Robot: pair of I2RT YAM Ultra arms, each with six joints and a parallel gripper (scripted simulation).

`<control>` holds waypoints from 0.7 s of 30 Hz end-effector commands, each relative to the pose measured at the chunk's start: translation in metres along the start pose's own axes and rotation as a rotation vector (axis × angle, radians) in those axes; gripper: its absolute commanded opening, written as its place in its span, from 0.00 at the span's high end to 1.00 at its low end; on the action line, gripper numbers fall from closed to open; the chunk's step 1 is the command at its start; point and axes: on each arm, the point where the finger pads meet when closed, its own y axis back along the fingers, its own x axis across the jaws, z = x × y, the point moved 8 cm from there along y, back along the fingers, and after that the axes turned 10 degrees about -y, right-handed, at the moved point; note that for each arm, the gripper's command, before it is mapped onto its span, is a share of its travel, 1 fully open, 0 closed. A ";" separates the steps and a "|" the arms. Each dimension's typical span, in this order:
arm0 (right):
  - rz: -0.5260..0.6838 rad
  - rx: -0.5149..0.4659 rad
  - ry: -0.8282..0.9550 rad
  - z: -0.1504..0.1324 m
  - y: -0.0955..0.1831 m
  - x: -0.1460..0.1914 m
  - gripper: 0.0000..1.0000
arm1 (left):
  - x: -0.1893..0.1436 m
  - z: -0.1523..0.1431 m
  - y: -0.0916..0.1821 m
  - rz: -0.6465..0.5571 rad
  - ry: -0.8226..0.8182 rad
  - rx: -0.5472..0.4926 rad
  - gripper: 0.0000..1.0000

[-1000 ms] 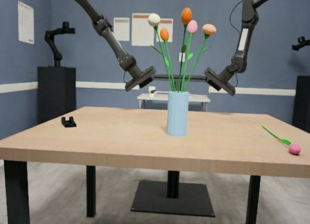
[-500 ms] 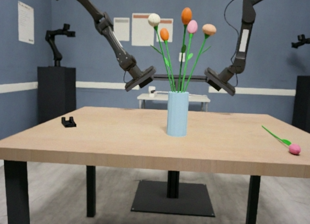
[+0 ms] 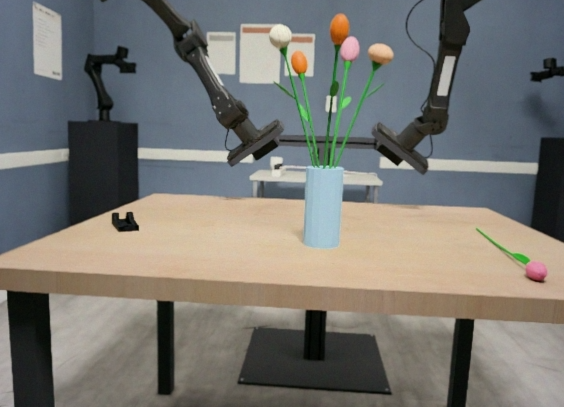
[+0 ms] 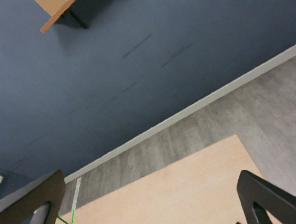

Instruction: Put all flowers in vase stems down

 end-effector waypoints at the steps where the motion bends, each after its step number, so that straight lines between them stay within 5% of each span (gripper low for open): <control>1: -0.009 -0.037 -0.001 0.007 0.008 0.001 0.00 | 0.005 0.010 0.024 0.050 0.002 -0.068 0.00; 21: -0.022 -0.035 -0.001 0.006 0.004 0.000 0.00 | 0.007 0.012 0.024 0.076 0.001 -0.072 0.00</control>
